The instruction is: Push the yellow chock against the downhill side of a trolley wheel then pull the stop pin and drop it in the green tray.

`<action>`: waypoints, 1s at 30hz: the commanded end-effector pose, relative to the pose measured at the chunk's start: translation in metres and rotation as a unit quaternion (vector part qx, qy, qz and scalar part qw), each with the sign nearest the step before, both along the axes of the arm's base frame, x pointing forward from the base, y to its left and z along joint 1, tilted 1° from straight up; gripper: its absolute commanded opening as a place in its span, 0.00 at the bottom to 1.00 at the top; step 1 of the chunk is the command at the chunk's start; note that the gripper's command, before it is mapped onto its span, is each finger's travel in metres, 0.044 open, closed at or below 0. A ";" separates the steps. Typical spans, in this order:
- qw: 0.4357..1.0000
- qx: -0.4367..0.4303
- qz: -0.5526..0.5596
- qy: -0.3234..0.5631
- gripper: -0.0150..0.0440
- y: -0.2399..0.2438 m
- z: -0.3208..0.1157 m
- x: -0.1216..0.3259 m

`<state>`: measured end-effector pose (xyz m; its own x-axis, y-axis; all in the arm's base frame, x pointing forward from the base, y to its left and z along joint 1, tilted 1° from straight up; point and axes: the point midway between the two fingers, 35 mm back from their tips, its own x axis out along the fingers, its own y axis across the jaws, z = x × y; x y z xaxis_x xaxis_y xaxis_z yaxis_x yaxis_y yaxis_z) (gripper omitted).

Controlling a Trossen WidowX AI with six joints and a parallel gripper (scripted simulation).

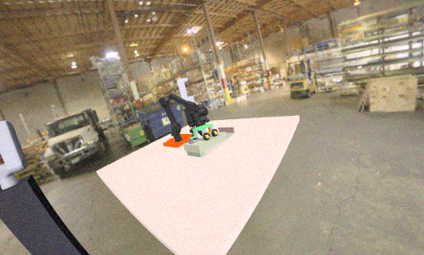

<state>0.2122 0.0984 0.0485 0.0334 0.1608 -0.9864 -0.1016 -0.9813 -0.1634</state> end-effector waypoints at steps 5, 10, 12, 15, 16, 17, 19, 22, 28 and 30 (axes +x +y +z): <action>1.000 0.001 0.001 0.002 0.58 -0.003 -0.003 -0.001; 1.000 0.001 0.001 0.002 0.58 -0.005 -0.005 -0.001; 1.000 0.001 0.001 0.002 0.58 -0.006 -0.005 -0.001; 1.000 0.001 0.001 0.002 0.58 -0.007 -0.006 -0.001; 1.000 0.001 0.001 0.002 0.58 -0.008 -0.006 -0.001; 1.000 0.001 0.001 0.002 0.58 -0.008 -0.006 -0.001; 1.000 0.001 0.001 0.002 0.58 -0.009 -0.007 -0.001; 1.000 0.001 0.001 0.002 0.58 -0.010 -0.008 -0.001; 1.000 0.001 0.001 0.002 0.58 -0.012 -0.010 -0.001; 1.000 0.001 0.001 0.002 0.58 -0.013 -0.010 -0.002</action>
